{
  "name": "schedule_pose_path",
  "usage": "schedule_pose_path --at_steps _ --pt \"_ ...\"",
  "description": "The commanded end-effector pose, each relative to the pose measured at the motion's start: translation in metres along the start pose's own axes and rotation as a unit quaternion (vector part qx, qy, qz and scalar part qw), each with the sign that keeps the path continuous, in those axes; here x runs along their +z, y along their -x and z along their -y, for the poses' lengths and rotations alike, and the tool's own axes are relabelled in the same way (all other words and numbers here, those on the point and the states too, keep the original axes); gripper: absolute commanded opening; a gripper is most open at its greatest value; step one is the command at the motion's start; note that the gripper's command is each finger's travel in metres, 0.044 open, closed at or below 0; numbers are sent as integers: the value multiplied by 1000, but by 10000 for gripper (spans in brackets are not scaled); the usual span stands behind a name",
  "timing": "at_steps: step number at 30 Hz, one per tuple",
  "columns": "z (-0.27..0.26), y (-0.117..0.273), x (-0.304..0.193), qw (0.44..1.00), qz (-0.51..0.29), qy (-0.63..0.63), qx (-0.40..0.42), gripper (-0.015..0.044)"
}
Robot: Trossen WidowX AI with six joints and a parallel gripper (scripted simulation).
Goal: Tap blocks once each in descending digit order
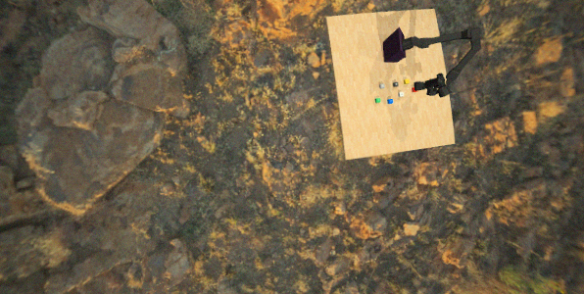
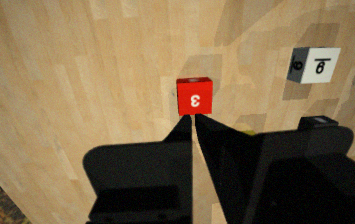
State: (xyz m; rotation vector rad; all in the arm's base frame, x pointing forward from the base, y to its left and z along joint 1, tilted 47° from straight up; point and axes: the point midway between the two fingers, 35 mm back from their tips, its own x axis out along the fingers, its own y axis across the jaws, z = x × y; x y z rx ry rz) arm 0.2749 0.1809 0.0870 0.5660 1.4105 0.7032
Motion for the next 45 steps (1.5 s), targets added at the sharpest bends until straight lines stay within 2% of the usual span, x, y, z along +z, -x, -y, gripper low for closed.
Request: schedule_pose_path --at_steps 1,24,28,33,39,45 --pt "1 -6 1 1000 4 -4 -2 20" --pt "1 -33 1 1000 3 -4 -1 20" --pt "1 -6 1 1000 4 -3 -2 20" --pt "1 -1 1 1000 3 -4 -2 20" --pt "1 74 1 1000 3 -4 -4 20" --pt "1 77 0 1000 3 -4 -4 20"
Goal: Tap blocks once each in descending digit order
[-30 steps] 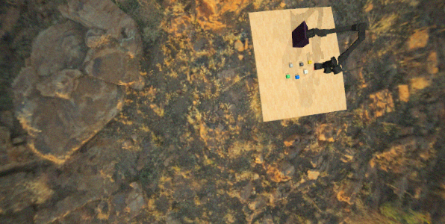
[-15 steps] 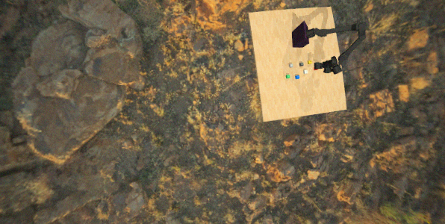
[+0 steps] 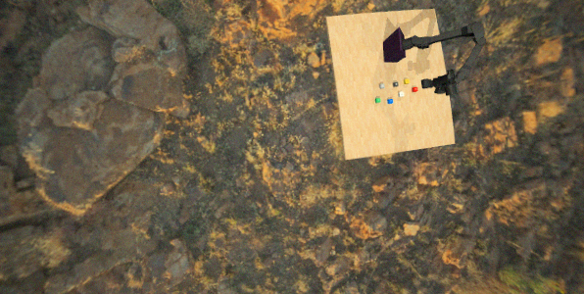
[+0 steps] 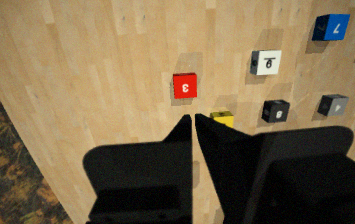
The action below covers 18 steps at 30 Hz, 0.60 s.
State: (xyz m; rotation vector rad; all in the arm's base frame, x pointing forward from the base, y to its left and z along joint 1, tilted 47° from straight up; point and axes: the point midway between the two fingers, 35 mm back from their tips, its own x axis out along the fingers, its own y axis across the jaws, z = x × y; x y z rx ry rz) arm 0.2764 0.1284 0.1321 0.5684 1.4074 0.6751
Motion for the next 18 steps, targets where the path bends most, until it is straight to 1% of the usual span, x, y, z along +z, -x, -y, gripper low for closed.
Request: schedule_pose_path --at_steps 1,4,9,16,18 --pt "-2 8 -2 1000 -3 4 4 20" --pt "16 9 -13 1000 -4 3 2 20" --pt "69 8 -59 1000 -5 2 1 20" --pt "74 5 -65 1000 -6 2 2 20" --pt "76 -13 -63 1000 -6 2 -1 20"
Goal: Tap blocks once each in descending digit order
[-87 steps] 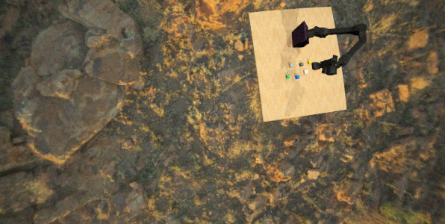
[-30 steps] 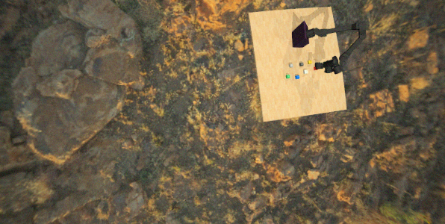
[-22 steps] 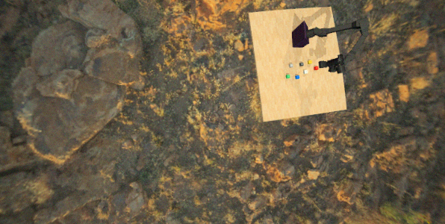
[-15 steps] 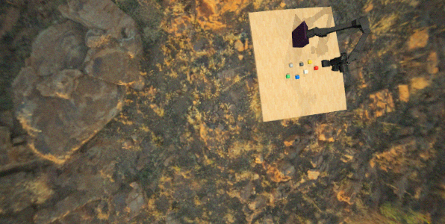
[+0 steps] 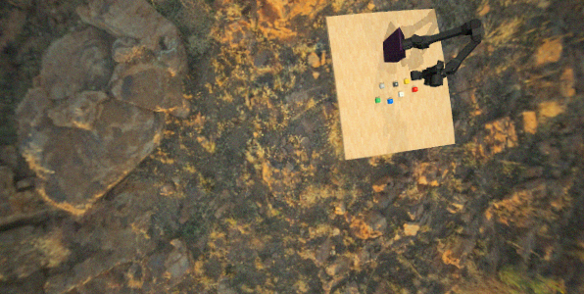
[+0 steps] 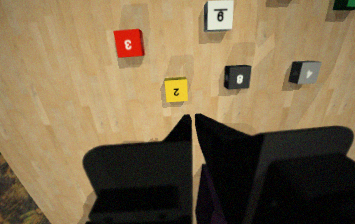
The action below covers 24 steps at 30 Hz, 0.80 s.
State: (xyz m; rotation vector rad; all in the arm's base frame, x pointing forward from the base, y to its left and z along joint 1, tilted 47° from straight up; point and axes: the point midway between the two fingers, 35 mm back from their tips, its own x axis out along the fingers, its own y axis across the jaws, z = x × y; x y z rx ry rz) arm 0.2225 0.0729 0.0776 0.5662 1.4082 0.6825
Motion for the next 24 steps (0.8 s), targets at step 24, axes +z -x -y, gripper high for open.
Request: schedule_pose_path --at_steps 24 --pt "0 -95 -6 1000 -3 -1 3 20"
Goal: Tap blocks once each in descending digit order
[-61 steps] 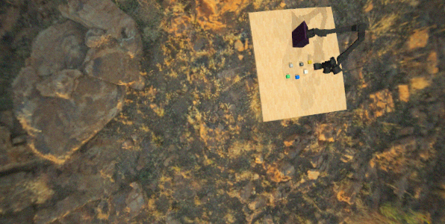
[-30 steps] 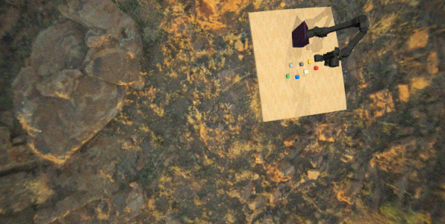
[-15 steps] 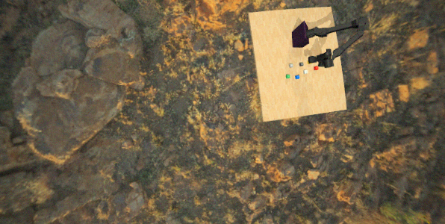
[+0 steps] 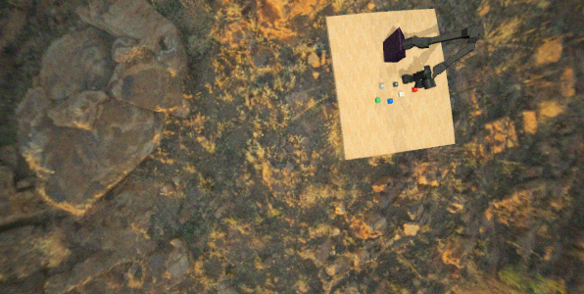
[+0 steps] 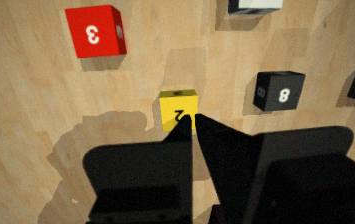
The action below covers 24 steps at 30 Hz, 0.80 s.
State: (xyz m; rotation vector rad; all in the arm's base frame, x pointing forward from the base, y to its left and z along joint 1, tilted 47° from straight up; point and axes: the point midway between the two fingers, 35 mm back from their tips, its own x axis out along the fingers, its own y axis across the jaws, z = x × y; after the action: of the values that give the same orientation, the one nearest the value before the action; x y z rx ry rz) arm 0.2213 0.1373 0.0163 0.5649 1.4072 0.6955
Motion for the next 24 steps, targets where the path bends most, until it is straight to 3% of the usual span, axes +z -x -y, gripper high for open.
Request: schedule_pose_path --at_steps 1,14,24 --pt "1 -8 -1 1000 -1 -5 -1 20" --pt "0 -19 -2 1000 -1 -5 0 20" --pt "2 19 0 1000 -1 -4 -3 20"
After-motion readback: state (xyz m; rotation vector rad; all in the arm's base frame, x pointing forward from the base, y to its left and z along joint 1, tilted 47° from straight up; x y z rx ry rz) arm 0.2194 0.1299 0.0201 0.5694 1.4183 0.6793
